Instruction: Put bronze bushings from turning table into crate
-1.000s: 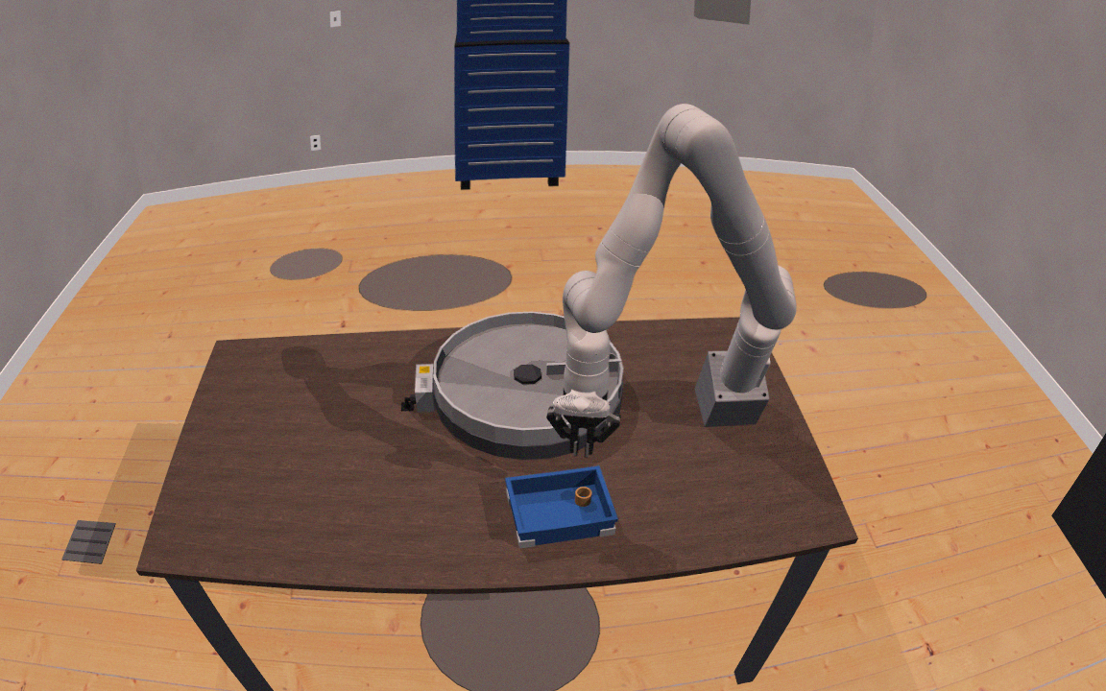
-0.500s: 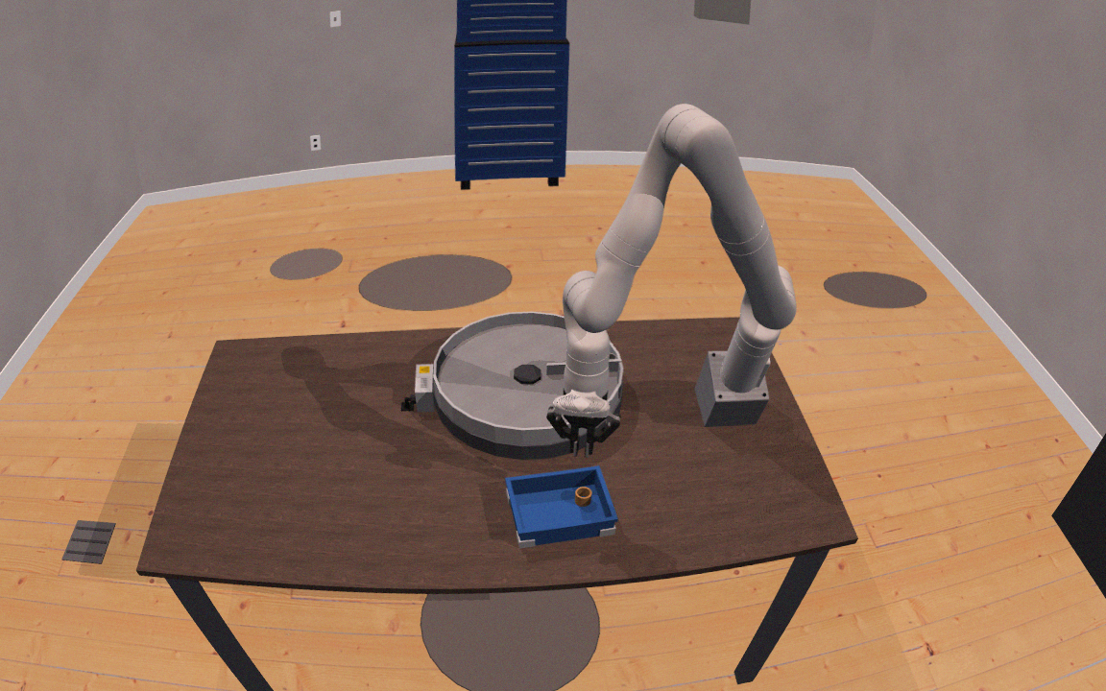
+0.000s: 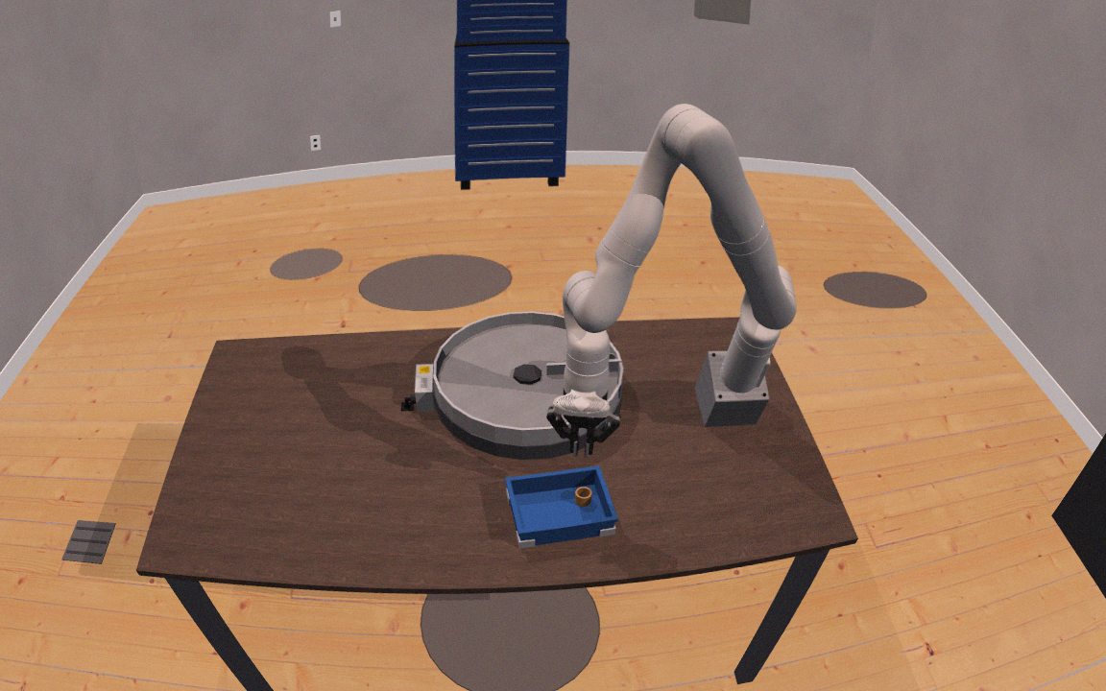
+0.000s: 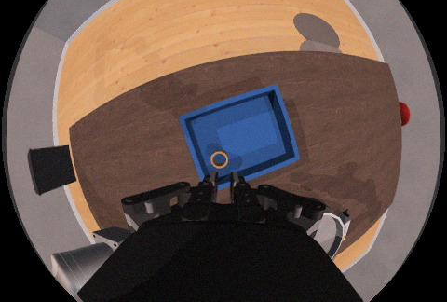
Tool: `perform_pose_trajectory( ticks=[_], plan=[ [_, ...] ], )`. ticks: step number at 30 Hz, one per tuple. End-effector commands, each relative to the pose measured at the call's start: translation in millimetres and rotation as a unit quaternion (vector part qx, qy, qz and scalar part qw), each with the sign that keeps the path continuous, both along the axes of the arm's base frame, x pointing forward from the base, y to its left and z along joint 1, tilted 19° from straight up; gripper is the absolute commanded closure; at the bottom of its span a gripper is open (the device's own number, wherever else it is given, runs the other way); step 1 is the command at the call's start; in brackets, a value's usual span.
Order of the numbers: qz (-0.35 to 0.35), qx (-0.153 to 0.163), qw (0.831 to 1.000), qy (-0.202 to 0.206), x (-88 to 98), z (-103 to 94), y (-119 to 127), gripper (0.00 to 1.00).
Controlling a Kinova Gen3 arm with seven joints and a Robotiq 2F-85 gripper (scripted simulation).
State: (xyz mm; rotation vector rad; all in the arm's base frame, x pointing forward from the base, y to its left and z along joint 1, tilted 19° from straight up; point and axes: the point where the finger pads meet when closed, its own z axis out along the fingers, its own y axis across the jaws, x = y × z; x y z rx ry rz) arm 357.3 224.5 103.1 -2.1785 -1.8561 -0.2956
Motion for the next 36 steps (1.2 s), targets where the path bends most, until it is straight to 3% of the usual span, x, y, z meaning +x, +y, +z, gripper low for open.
perform_pose_trajectory(
  ticks=[1,5,17,22,34,36],
  plan=[
    [-0.013,0.000,1.000,0.004,-1.2,-3.6,-11.0,0.86],
    [-0.062,-0.001,0.998,0.021,-7.6,-20.0,-54.8,0.86],
    [-0.062,-0.001,0.998,0.021,-7.6,-20.0,-54.8,0.86],
    [-0.123,-0.002,0.991,0.042,-15.8,-40.4,-109.1,0.86],
    [-0.123,-0.002,0.991,0.042,-15.8,-40.4,-109.1,0.86],
    [-0.147,-0.002,0.988,0.050,-19.1,-48.6,-130.6,0.86]
  ],
)
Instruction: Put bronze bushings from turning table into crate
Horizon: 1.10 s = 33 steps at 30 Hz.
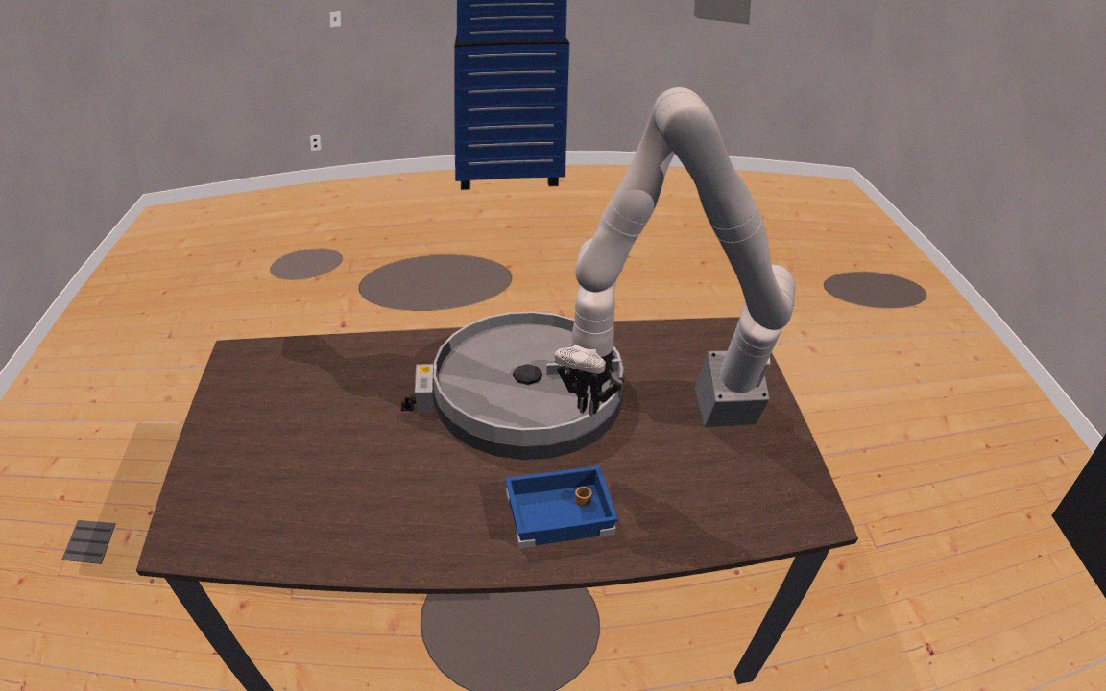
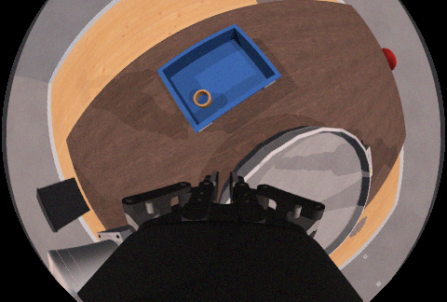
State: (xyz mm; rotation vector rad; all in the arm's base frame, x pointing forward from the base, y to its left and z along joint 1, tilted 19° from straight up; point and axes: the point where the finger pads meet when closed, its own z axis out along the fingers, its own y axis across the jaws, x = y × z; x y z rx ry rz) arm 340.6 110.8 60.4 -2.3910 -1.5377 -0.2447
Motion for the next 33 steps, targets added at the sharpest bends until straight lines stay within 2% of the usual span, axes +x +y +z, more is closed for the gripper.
perform_pose_trajectory(
  ticks=[1,3,15,20,32,33],
  plan=[
    [-0.033,-0.001,0.999,0.012,-4.0,-9.9,-27.9,0.86],
    [-0.058,-0.001,0.998,0.021,-7.2,-18.1,-49.7,0.86],
    [-0.058,-0.001,0.998,0.021,-7.2,-18.1,-49.7,0.86],
    [-0.119,-0.002,0.992,0.041,-15.1,-38.4,-104.1,0.86],
    [-0.119,-0.002,0.992,0.041,-15.1,-38.4,-104.1,0.86],
    [-0.131,-0.002,0.990,0.045,-16.5,-42.3,-114.8,0.86]
  ],
)
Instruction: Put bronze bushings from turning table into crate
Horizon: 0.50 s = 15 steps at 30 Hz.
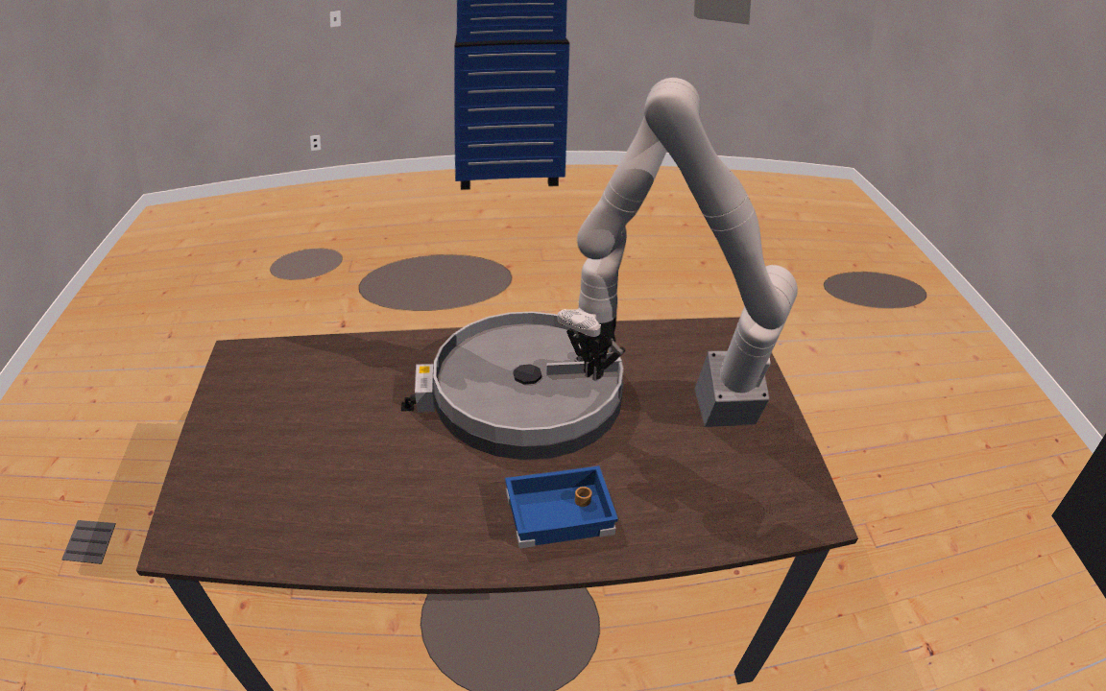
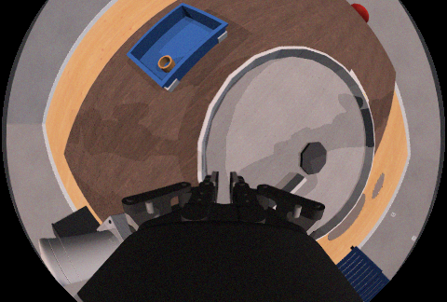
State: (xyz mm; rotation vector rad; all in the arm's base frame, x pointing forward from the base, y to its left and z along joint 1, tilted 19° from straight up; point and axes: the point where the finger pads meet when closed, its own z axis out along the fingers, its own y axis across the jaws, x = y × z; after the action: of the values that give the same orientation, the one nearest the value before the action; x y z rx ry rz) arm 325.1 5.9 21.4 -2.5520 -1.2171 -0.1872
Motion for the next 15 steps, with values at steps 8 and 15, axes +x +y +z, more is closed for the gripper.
perform_pose_trajectory(
  ticks=[8,15],
  plan=[
    [-0.061,-0.001,0.998,0.020,-7.2,-19.6,-53.7,0.86],
    [-0.061,-0.001,0.998,0.020,-7.2,-19.6,-53.7,0.86]
  ],
)
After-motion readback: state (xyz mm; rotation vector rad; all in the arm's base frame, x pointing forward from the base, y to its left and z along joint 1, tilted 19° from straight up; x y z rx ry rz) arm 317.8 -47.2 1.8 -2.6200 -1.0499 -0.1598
